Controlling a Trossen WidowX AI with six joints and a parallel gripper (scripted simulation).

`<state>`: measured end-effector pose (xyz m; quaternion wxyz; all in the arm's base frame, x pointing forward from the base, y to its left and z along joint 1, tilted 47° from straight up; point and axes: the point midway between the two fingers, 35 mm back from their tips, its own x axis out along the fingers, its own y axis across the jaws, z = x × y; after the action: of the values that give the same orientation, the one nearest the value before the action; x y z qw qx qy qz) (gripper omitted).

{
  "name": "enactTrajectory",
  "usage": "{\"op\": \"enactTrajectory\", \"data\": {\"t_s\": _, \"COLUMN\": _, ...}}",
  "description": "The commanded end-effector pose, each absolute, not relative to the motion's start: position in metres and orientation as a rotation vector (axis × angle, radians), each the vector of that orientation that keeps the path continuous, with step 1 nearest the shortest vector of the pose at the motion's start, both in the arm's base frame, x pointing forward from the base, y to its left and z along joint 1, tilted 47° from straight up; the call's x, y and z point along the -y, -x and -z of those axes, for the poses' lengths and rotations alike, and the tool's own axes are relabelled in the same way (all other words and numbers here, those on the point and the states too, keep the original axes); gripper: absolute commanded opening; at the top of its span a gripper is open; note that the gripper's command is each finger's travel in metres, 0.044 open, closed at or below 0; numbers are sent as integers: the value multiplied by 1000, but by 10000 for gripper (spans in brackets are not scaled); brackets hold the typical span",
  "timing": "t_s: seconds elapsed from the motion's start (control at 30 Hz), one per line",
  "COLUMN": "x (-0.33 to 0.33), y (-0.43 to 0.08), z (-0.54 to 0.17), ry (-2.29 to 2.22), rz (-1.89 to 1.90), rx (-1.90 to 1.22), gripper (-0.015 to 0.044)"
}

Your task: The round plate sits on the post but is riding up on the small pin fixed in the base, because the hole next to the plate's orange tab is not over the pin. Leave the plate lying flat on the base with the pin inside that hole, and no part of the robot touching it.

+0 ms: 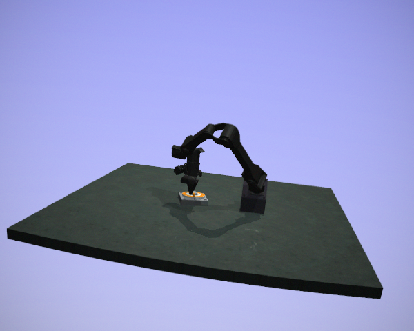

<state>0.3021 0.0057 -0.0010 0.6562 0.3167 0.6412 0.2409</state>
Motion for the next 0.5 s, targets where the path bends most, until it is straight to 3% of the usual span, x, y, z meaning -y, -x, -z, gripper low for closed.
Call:
{"op": "enactTrajectory", "data": {"t_s": 0.0, "x": -6, "y": -301, "z": 0, "ry": -710, "rz": -551, "rx": -1445, "gripper": 0}}
{"op": "enactTrajectory", "data": {"t_s": 0.47, "x": 27, "y": -296, "z": -29, "ry": -709, "rz": -549, "rx": -1446, "gripper": 0}}
